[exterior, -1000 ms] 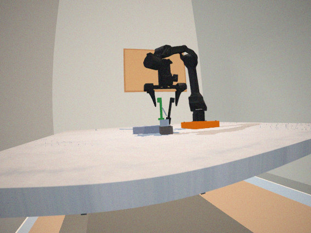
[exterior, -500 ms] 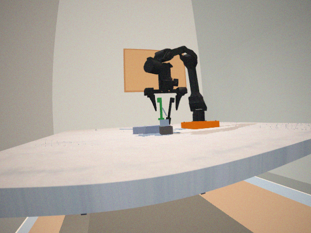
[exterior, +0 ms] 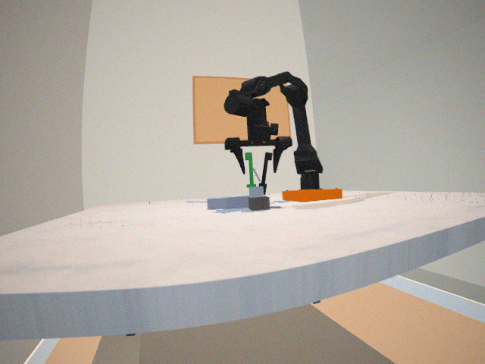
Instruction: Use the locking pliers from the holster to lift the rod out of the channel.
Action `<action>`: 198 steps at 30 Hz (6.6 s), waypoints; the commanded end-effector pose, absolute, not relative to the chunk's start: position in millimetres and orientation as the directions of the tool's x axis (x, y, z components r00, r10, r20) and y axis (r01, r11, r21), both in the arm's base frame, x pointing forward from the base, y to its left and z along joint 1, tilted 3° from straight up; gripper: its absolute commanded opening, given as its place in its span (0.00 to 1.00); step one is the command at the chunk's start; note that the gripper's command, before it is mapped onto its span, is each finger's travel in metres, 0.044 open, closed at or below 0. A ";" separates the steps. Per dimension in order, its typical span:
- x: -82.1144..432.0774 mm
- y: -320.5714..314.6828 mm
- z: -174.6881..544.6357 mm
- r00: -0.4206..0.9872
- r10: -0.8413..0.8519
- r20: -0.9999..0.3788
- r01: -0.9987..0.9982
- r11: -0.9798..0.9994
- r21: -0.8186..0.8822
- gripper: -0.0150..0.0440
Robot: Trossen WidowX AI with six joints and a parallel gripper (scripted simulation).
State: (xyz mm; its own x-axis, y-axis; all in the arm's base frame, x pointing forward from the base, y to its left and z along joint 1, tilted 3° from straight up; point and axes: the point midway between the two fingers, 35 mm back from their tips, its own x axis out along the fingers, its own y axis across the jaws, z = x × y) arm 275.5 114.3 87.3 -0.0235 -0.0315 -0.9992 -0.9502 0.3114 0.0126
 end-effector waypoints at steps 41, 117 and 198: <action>275.6 115.0 86.6 -0.025 -0.027 -0.999 -0.949 0.314 0.015 0.87; 283.7 102.7 125.9 -0.037 -0.022 -0.999 -0.870 0.492 0.021 0.79; 301.3 36.7 129.4 -0.023 -0.020 -1.000 -0.029 0.999 -0.019 0.79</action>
State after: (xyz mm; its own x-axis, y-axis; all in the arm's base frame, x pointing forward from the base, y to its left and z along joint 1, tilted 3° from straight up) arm 300.5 40.0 128.0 -0.0294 -0.0159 -0.9994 -0.0697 0.9975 -0.0138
